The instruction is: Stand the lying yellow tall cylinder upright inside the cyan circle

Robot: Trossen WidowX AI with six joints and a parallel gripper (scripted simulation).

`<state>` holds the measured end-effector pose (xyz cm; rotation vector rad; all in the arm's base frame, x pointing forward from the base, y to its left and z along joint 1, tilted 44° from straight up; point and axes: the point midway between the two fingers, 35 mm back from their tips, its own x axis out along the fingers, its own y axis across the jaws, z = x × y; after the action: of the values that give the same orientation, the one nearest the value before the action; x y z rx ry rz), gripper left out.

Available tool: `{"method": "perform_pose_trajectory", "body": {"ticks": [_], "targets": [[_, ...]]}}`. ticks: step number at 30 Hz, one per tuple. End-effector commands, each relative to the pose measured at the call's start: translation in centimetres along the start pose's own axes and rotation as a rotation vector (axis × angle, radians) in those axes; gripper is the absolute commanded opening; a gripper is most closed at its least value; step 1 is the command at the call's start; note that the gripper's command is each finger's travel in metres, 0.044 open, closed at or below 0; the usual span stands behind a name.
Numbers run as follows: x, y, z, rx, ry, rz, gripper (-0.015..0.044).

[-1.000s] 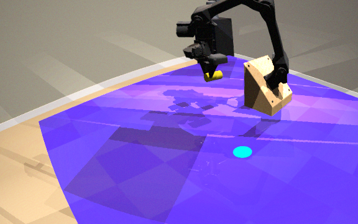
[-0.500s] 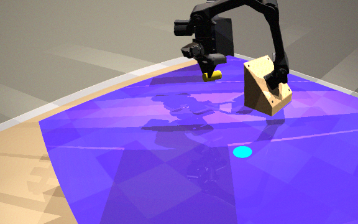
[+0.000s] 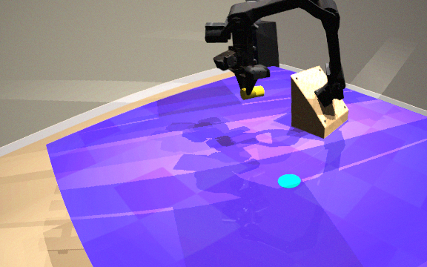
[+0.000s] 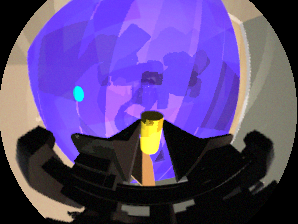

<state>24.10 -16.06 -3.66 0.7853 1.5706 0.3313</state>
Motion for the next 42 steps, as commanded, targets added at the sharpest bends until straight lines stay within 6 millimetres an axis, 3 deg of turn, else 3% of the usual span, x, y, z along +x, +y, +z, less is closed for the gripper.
{"method": "perform_pose_trajectory", "body": {"ticks": [1, 42], "targets": [[-0.5, 1.2, 0.8, 0.004, -0.01, -0.005, 0.0105], [-1.6, 12.9, 4.1, 0.081, -0.022, -0.002, 0.0105]]}}
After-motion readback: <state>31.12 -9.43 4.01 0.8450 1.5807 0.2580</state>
